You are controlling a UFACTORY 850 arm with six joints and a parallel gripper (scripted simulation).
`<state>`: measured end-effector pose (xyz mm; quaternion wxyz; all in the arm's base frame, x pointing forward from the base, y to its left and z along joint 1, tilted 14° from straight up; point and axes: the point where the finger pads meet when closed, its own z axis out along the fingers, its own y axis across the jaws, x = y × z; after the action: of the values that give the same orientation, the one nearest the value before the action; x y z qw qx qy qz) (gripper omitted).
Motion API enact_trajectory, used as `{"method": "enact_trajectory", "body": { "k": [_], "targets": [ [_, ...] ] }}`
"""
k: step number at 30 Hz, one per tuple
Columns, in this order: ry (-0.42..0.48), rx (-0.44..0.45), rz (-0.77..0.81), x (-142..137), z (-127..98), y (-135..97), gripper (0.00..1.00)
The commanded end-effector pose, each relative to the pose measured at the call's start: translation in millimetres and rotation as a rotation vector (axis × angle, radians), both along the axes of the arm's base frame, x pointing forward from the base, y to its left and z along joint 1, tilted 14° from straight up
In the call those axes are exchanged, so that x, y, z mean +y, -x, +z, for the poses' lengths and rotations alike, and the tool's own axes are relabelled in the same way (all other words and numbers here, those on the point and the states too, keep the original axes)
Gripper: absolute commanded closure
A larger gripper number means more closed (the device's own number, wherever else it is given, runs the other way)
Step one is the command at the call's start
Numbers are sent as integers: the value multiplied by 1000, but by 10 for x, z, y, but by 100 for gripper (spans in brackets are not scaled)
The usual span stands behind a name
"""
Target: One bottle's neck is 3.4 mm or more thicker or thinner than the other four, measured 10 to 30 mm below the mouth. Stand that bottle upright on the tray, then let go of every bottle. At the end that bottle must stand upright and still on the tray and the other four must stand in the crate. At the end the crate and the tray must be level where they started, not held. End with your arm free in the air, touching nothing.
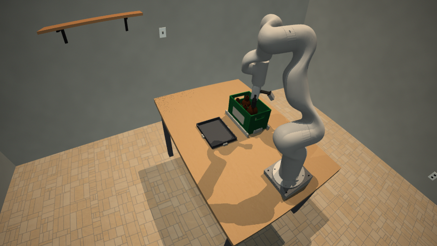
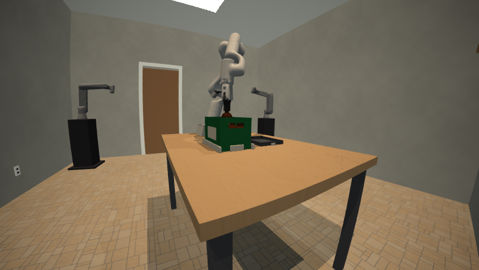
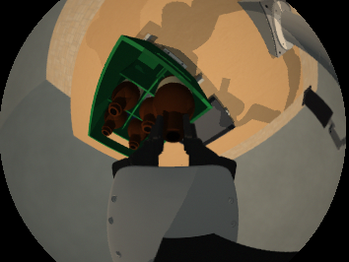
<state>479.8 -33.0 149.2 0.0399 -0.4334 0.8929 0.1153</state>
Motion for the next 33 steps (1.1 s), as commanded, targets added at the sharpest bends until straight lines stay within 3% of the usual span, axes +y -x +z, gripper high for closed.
{"method": "enact_trajectory", "body": {
  "k": [1, 33],
  "targets": [
    [0, -2, 0, -8, 29, -9, 100],
    [0, -2, 0, -15, 57, -10, 100]
  ]
}}
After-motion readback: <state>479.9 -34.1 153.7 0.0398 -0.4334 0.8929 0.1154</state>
